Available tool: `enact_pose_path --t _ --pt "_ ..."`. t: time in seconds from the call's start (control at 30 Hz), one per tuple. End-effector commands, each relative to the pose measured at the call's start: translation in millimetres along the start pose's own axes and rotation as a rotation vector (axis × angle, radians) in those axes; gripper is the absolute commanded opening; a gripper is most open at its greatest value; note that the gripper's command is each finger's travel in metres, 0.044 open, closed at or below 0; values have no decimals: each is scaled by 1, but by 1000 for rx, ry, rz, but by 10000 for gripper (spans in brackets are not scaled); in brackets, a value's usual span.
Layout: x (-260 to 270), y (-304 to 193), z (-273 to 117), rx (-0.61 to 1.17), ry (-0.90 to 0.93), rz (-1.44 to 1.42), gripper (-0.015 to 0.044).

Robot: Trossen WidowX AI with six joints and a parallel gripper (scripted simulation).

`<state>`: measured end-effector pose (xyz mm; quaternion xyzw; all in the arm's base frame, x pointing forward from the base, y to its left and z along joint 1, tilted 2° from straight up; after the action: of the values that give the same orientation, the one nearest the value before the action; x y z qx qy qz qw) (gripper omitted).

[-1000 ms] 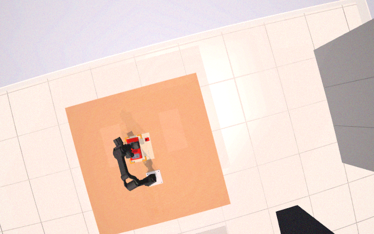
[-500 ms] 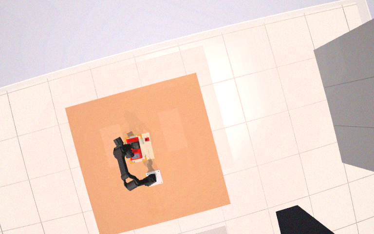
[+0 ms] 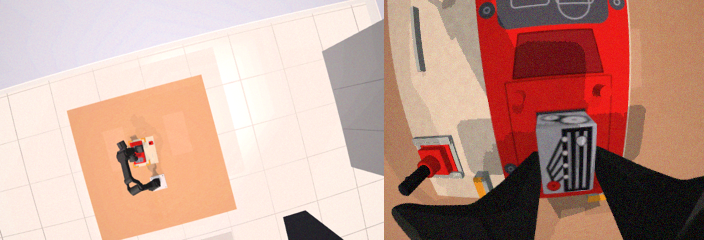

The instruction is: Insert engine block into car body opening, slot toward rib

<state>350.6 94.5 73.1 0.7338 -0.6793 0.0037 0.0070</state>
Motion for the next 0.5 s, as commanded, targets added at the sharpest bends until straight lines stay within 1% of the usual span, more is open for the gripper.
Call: enact_pose_path --t 0.0,0.4,0.47 --pt "0 0 1 2 -3 3 159" --pt "0 0 4 2 -3 6 159" --pt "0 0 3 0 0 0 211"
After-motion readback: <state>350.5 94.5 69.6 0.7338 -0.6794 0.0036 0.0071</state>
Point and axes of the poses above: the point midway between the two fingers, 35 mm back from their tips, its own z axis out along the fingers, its own x axis across the jaws, y = z × x, the point moved 1 cm from there along -z, back along the fingers, and after that the axes turned 7 degrees about -z, right-handed, at the moved point
